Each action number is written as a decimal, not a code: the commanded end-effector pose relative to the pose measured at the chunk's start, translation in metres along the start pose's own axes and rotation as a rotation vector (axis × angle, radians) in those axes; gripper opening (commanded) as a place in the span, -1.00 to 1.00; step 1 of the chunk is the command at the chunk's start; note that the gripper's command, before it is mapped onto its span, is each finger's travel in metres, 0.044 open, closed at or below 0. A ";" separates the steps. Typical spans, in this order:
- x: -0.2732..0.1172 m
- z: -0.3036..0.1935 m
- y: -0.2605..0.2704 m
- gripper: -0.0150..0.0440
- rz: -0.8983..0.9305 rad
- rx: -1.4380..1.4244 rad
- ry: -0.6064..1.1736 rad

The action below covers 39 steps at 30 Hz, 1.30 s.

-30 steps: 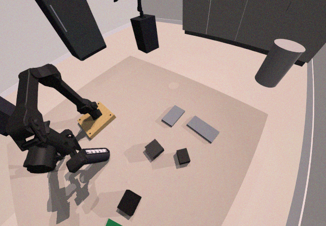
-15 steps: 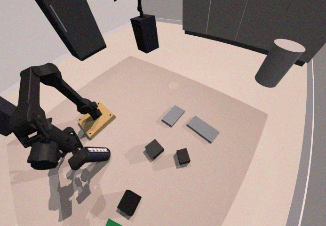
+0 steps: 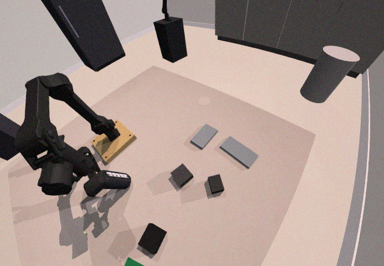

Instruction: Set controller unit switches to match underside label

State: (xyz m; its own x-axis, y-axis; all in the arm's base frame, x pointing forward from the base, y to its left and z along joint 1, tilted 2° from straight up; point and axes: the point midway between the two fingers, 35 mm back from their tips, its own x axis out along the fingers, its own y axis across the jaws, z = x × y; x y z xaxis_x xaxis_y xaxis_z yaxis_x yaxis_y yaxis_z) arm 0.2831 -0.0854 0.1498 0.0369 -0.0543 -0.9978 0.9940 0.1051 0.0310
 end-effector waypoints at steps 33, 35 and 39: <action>0.002 -0.040 -0.001 0.65 -0.007 0.001 0.015; 0.002 -0.041 -0.001 0.65 -0.007 0.001 0.015; 0.002 -0.045 -0.001 0.65 -0.007 0.001 0.015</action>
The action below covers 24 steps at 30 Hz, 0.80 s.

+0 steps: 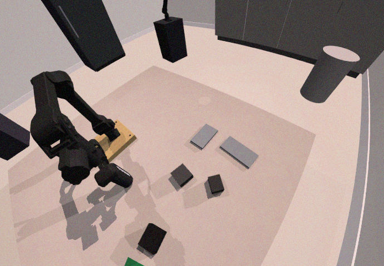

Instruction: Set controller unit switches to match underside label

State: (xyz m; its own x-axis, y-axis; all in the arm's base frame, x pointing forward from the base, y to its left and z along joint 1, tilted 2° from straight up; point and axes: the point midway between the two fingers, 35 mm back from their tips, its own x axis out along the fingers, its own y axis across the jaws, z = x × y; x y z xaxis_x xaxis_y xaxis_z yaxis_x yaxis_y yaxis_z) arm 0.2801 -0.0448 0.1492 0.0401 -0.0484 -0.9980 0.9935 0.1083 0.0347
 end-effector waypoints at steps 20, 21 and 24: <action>0.006 -0.020 -0.002 0.65 -0.011 0.004 0.012; 0.006 -0.021 -0.002 0.65 -0.011 0.004 0.012; 0.006 -0.024 -0.002 0.65 -0.011 0.004 0.012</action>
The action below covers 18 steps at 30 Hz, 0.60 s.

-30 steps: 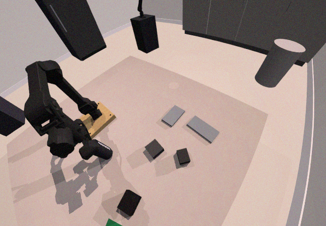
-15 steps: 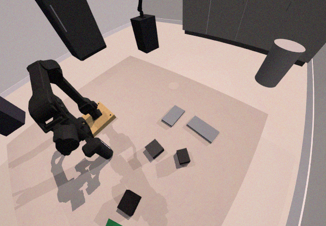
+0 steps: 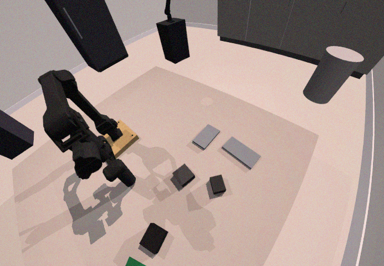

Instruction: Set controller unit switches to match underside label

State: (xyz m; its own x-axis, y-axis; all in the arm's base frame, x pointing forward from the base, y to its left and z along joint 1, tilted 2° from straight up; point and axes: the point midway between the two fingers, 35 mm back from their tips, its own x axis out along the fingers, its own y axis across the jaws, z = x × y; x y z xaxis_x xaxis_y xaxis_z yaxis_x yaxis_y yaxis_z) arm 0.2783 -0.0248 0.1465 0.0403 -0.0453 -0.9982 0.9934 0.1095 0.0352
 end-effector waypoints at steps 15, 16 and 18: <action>0.007 -0.016 -0.002 0.65 -0.011 0.006 0.010; 0.007 -0.016 -0.002 0.65 -0.011 0.006 0.010; 0.007 -0.018 -0.002 0.65 -0.011 0.006 0.010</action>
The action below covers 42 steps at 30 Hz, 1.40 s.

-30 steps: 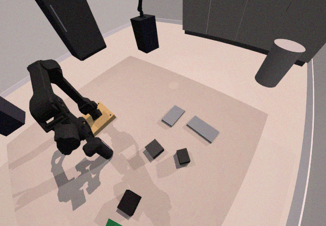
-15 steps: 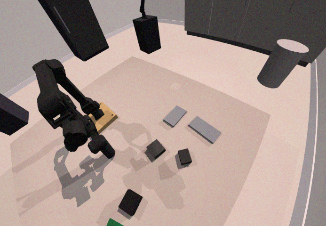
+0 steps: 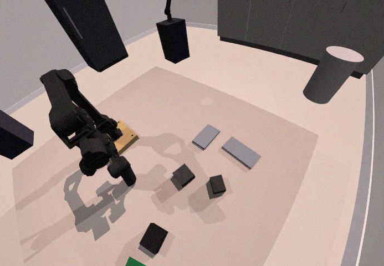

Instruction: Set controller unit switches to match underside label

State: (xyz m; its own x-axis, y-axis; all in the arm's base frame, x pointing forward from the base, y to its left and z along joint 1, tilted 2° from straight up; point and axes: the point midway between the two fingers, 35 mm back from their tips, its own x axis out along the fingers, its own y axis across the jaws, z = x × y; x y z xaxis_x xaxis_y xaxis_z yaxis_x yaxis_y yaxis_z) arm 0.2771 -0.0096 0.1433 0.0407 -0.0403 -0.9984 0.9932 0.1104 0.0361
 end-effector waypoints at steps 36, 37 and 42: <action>0.013 -0.030 -0.003 0.65 -0.012 0.007 0.008; 0.014 -0.031 -0.003 0.65 -0.012 0.007 0.008; 0.015 -0.035 -0.003 0.65 -0.012 0.007 0.009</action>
State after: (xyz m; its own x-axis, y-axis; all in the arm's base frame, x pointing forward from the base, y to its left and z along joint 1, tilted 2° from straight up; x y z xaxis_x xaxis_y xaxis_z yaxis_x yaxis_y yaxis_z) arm 0.2747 0.0242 0.1320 0.0440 -0.0294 -0.9986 0.9926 0.1144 0.0403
